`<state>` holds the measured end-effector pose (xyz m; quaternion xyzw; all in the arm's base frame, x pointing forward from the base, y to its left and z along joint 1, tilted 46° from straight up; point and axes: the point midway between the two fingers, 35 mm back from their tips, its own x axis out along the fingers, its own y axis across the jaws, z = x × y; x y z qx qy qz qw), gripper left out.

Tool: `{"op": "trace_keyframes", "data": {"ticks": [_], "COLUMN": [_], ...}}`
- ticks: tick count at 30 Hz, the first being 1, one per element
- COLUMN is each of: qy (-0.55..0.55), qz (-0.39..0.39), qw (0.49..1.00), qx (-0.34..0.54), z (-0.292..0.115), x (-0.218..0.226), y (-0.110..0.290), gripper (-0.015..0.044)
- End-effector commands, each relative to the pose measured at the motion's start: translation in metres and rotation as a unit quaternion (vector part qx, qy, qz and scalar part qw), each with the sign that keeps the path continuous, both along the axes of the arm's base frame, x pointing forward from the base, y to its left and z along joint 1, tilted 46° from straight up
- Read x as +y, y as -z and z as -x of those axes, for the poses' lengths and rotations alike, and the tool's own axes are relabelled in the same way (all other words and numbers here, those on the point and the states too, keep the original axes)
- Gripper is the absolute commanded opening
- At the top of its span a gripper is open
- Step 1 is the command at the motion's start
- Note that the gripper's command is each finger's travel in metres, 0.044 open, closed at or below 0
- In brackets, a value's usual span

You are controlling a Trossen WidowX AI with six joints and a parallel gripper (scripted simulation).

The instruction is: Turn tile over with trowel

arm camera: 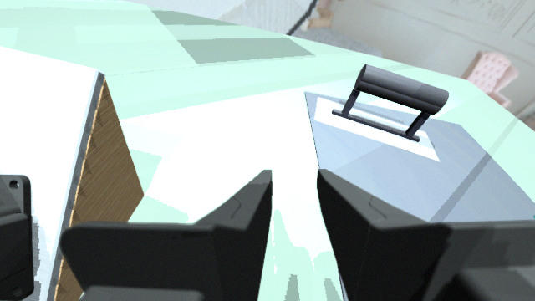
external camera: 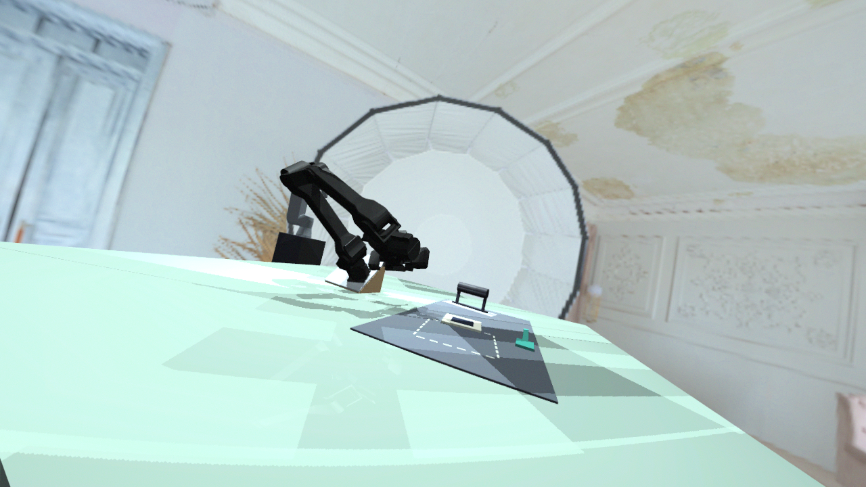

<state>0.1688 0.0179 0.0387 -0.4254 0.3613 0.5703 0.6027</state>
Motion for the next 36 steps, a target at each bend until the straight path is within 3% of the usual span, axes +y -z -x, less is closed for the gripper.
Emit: {"op": "trace_keyframes", "data": {"ticks": [1,3,7,21,25,36], "qy": [0.0,0.0,0.0,0.0,0.0,0.0], "qz": [0.0,0.0,0.0,0.0,0.0,0.0], "qw": [1.0,1.0,1.0,1.0,1.0,1.0], "qx": [0.0,0.0,0.0,0.0,0.0,0.0], "z": [0.0,0.0,0.0,0.0,0.0,0.0], "x": [0.0,0.0,0.0,0.0,0.0,0.0], "y": [0.0,0.0,0.0,0.0,0.0,0.0], "gripper": [0.01,0.01,0.0,0.0,0.01,0.01]}}
